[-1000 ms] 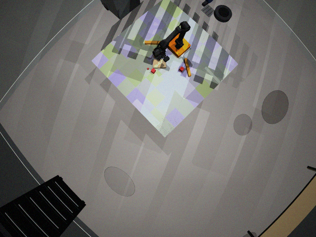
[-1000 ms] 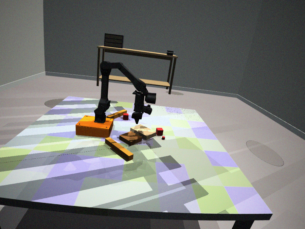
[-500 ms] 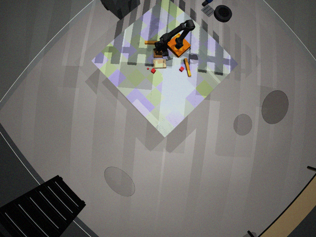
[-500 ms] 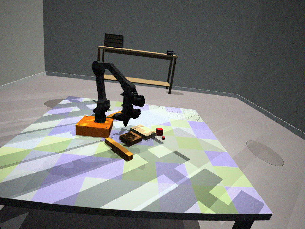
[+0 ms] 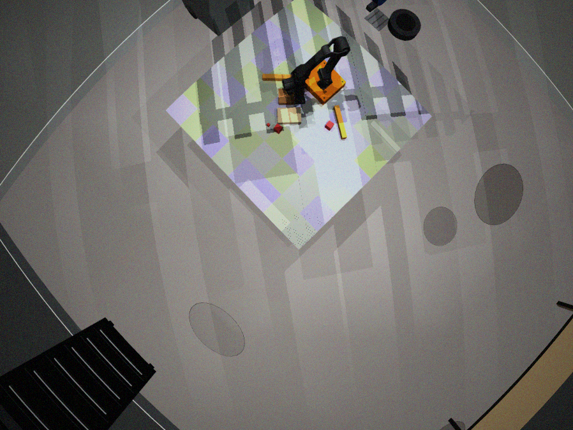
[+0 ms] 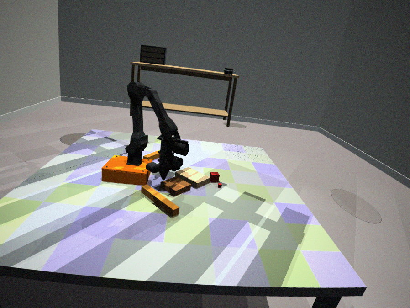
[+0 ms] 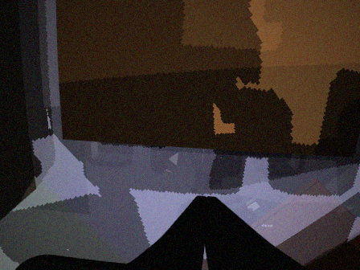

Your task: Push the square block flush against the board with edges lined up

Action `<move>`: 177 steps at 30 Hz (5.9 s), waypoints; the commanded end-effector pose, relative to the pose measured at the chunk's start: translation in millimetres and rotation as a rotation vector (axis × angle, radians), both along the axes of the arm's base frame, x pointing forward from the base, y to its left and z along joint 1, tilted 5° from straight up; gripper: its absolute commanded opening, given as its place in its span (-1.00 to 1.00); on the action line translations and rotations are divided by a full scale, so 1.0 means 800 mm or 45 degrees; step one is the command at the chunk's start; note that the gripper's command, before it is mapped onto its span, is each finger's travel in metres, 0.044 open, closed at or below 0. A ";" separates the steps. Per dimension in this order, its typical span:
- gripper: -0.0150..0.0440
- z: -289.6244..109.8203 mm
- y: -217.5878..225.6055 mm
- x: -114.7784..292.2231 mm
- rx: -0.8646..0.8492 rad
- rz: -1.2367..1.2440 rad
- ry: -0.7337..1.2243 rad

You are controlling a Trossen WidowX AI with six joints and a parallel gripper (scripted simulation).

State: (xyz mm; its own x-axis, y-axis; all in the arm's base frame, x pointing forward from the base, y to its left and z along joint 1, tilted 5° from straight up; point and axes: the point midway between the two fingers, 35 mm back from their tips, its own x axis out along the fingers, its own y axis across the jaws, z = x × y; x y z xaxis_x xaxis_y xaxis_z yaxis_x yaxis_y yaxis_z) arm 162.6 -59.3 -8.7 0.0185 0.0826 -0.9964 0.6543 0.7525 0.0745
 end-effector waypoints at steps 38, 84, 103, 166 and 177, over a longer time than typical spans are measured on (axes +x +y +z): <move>-0.49 -0.008 -0.024 0.032 -0.008 -0.008 -0.021; -0.49 0.073 -0.039 0.052 -0.016 -0.013 -0.031; -0.49 0.005 -0.145 0.165 -0.018 -0.014 -0.031; -0.49 0.043 -0.167 0.187 -0.020 -0.015 -0.034; -0.49 0.059 -0.169 0.176 -0.017 -0.124 -0.024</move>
